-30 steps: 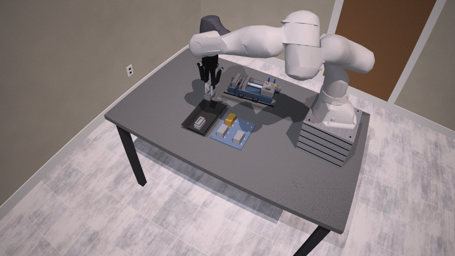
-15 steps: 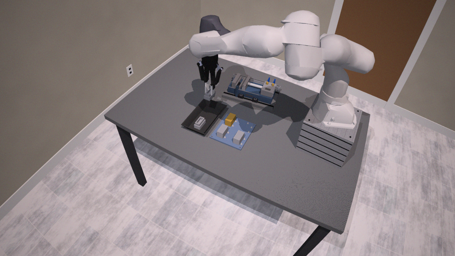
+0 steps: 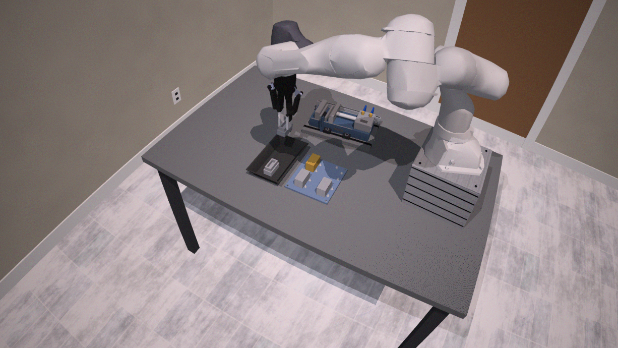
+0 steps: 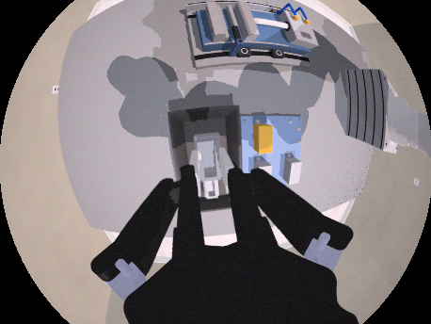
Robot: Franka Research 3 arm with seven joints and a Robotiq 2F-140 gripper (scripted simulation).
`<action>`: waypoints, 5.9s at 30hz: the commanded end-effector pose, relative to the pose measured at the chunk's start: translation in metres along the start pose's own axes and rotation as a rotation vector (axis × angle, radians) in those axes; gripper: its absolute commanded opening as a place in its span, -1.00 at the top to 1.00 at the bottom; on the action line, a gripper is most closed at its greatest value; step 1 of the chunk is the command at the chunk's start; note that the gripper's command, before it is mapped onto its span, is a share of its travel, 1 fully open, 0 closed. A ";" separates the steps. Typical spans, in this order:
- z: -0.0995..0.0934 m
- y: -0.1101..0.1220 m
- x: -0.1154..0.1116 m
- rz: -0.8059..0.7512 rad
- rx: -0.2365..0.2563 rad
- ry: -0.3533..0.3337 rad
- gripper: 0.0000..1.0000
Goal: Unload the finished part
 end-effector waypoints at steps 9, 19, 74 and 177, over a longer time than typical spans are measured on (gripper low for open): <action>-0.002 -0.001 -0.001 0.001 0.002 0.001 1.00; -0.002 -0.001 -0.001 0.001 0.002 0.001 1.00; 0.055 -0.001 -0.001 -0.002 0.002 0.001 1.00; 0.104 -0.002 0.000 -0.007 0.002 0.001 1.00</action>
Point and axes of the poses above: the point where the finger pads meet when closed, its own z axis out along the fingers, its own y axis across the jaws, x = y × z, the point moved 1 cm from there along -z, back along the fingers, and after that the axes turned 13 degrees about z, right-handed, at the moved point
